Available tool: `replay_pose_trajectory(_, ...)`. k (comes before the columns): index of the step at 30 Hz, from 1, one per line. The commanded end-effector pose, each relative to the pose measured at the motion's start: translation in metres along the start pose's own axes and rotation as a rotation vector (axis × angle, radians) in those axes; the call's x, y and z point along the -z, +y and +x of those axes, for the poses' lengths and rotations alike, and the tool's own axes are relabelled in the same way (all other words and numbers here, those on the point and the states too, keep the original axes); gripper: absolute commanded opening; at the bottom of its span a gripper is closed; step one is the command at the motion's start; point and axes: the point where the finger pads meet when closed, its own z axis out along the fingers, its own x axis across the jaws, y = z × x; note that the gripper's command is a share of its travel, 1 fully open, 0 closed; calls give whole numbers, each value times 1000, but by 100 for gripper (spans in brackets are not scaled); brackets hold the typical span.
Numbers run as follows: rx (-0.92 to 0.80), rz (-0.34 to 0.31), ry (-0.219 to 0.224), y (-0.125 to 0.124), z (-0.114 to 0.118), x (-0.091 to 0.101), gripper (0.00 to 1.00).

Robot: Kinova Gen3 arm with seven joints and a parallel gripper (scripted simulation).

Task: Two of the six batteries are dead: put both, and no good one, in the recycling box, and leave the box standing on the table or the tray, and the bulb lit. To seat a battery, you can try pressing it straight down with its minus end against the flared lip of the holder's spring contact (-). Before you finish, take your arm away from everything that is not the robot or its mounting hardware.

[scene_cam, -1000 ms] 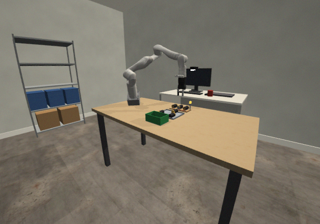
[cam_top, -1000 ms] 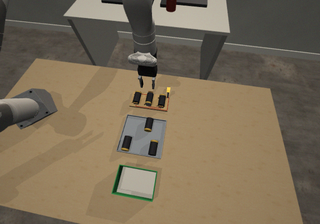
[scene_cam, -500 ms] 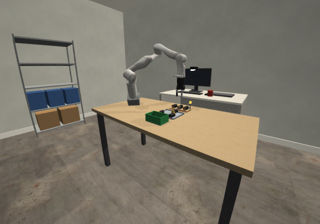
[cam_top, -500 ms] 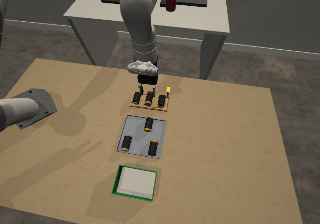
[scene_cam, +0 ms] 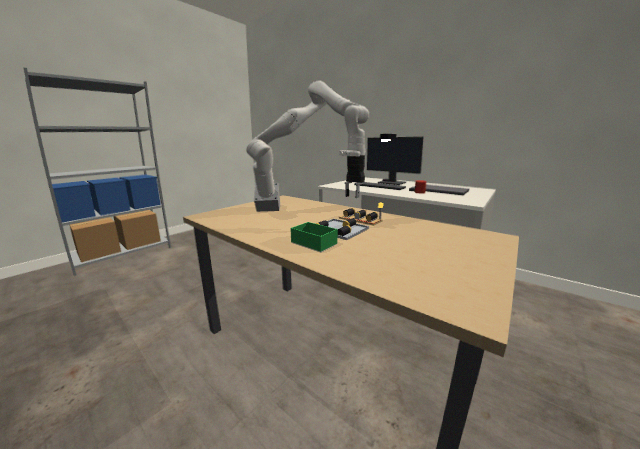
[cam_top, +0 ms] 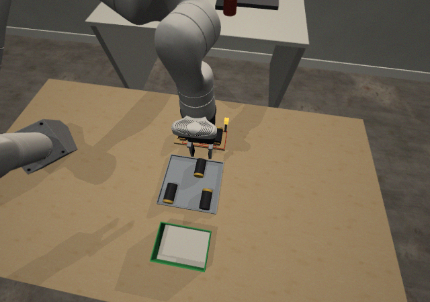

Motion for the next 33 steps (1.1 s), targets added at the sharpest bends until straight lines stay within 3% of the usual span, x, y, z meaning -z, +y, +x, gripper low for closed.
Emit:
replay_pose_trajectory(1,-31,-15,9,-18,-4,-1,90)
replay_pose_trajectory(10,-31,-15,9,-72,-16,-2,90)
replay_pose_trajectory(16,-31,-15,9,-96,-21,-2,90)
replay_pose_trajectory(33,-33,-15,9,-103,-23,-2,90)
